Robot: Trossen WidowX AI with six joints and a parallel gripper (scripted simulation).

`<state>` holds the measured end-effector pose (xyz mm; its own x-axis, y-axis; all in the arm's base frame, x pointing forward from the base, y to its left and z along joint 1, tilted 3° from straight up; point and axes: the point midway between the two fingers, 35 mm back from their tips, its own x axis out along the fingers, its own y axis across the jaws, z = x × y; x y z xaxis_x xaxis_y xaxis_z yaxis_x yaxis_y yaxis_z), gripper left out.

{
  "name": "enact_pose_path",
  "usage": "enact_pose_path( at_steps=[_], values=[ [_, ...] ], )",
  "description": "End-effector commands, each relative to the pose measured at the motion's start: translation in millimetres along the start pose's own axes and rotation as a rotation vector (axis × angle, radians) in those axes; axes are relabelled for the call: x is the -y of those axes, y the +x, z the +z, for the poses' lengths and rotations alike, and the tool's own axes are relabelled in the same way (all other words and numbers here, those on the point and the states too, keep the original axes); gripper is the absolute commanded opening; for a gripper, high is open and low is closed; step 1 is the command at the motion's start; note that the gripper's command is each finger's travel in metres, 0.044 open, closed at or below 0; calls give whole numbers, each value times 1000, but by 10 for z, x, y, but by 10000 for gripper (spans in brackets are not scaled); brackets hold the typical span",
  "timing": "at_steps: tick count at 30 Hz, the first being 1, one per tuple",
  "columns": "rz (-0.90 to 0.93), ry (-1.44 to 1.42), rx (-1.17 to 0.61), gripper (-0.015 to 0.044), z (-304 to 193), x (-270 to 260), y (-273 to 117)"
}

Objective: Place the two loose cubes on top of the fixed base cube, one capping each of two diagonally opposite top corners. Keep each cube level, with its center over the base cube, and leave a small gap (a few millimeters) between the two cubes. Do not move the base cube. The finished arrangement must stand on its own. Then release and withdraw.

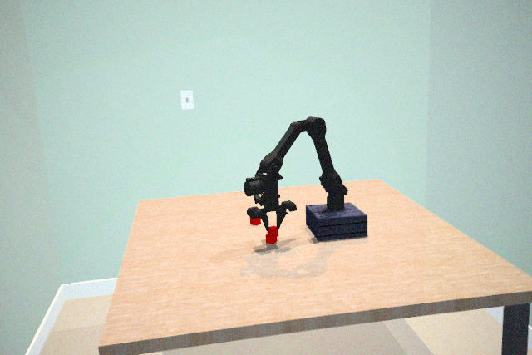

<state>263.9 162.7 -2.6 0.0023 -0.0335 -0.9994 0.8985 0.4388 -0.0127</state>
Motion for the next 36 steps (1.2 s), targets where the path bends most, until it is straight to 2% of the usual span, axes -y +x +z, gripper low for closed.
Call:
enact_pose_path(
  at_steps=[1, 35, 36],
  values=[
    [0, 0, 0, 205, 0, -1, -80],
    [0, 0, 0, 205, 0, -2, -305],
    [-5, -4, 1, 231, 9, 6, -279]
  ],
)
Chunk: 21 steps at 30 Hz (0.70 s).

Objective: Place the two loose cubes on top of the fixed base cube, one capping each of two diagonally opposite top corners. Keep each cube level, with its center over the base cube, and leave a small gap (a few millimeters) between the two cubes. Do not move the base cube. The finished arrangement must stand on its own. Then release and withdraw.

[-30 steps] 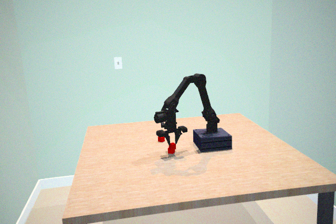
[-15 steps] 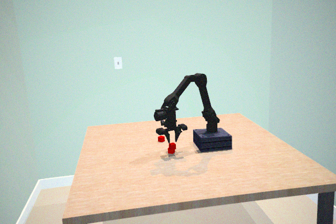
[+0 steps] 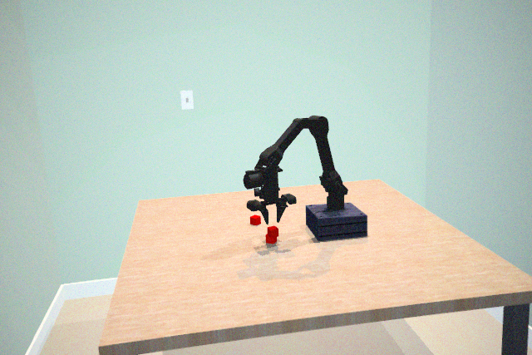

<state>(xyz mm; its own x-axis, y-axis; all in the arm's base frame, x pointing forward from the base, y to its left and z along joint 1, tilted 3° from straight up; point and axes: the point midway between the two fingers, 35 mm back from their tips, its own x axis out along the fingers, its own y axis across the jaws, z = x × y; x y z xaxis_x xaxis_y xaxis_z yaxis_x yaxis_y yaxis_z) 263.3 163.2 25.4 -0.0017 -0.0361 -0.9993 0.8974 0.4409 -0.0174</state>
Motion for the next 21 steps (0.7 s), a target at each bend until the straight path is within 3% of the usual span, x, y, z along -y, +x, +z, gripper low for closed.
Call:
enact_pose_path(
  at_steps=[1, 21],
  values=[
    [0, -4, 0, 257, 27, -6, -3],
    [16, -262, 6, 265, 1662, -21, -307]
  ],
)
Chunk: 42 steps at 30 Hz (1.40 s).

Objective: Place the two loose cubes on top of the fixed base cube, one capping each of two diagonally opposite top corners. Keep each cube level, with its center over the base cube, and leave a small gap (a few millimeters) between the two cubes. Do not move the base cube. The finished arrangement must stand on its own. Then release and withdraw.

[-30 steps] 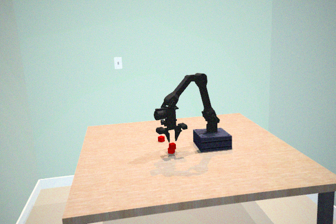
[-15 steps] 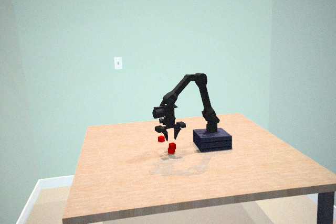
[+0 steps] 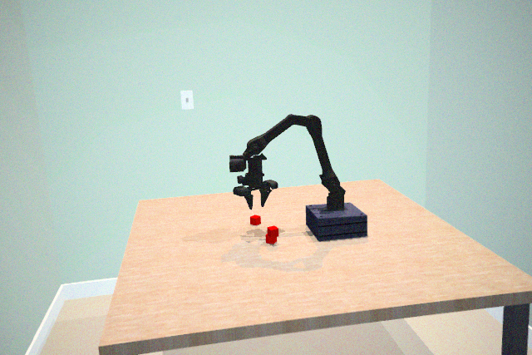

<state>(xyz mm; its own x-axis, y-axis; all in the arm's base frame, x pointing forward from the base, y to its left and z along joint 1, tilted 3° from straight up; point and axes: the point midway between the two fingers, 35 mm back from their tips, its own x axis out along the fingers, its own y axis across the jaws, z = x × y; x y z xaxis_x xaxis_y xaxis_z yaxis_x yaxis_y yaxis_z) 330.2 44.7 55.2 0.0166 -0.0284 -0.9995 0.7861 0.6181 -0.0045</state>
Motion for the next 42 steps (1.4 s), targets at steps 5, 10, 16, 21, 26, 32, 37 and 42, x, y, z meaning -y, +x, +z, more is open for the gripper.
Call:
enact_pose_path(
  at_steps=[5, 10, 16, 21, 26, 32, 37, 42],
  values=[
    [-13, -137, 9, 265, 663, 330, -144],
    [-22, -197, 12, 265, 923, 524, -211],
    [-23, -203, 13, 265, 947, 542, -200],
    [-23, -203, 13, 265, 960, 546, 258],
    [-23, -203, 13, 265, 953, 558, 405],
    [-23, -203, 13, 265, 955, 561, 523],
    [-23, -203, 13, 265, 955, 562, 556],
    [-23, -203, 12, 265, 957, 562, 597]
  ],
)
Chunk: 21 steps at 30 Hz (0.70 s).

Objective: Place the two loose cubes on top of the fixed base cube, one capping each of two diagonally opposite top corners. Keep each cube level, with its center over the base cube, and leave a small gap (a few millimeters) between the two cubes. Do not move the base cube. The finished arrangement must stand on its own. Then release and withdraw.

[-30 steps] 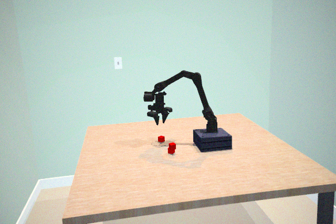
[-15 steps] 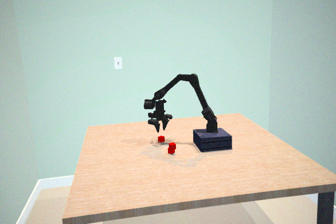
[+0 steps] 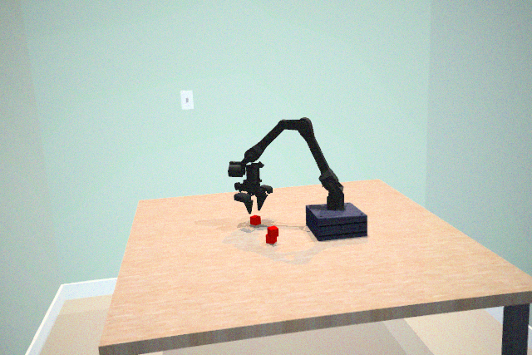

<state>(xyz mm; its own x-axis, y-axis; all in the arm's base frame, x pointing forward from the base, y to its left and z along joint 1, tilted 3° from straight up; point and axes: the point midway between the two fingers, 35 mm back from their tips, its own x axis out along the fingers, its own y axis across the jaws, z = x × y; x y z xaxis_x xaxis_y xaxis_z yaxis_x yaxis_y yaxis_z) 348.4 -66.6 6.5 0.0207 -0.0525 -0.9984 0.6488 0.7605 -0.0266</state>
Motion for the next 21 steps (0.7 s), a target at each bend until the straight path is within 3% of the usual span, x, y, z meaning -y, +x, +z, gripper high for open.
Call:
enact_pose_path(
  at_steps=[1, 21],
  values=[
    [-8, -4, -9, 265, -19, 15, 92],
    [-9, -4, -9, 265, -25, 20, 361]
  ],
)
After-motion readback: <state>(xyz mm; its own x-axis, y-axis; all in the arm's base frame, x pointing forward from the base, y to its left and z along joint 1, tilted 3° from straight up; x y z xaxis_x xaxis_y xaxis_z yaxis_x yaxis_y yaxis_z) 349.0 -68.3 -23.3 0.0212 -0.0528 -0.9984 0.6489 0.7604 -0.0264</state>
